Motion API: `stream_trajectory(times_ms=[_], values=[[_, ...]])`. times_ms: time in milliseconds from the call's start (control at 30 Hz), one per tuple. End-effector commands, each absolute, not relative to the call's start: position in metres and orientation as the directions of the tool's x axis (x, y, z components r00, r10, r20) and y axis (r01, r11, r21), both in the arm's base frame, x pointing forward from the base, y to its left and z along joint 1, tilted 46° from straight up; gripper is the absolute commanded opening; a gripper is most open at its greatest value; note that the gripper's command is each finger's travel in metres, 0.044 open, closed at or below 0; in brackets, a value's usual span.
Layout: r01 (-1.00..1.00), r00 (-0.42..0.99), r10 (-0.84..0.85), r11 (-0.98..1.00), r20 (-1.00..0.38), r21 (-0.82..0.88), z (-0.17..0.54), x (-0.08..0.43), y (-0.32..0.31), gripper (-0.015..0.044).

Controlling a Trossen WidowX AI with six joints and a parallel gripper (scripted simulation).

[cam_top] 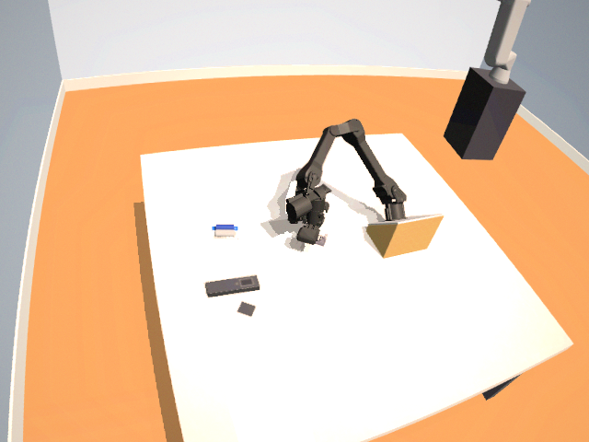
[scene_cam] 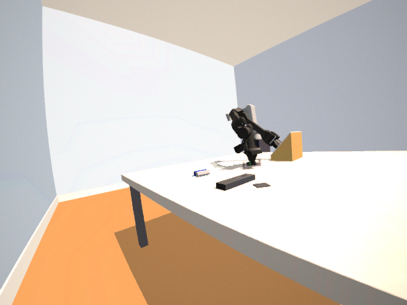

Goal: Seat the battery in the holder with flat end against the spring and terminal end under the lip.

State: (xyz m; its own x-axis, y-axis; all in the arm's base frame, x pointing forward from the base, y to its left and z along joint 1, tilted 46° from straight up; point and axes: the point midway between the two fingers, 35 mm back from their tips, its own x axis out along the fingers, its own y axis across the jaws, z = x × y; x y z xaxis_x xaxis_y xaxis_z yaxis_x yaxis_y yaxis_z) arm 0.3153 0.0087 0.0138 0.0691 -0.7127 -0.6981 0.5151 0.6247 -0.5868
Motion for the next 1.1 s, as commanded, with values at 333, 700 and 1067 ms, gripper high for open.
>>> stream_trajectory(times_ms=[333, 700, 1067], values=[[0.520, 0.089, -0.721, 0.622, -0.687, -0.586, 0.011, 0.308, 0.009, 0.0073], [0.517, 0.094, -0.722, 0.624, -0.686, -0.586, 0.008, 0.303, 0.010, 0.0073], [0.518, 0.095, -0.721, 0.624, -0.686, -0.585, 0.009, 0.303, 0.010, 0.0073]])
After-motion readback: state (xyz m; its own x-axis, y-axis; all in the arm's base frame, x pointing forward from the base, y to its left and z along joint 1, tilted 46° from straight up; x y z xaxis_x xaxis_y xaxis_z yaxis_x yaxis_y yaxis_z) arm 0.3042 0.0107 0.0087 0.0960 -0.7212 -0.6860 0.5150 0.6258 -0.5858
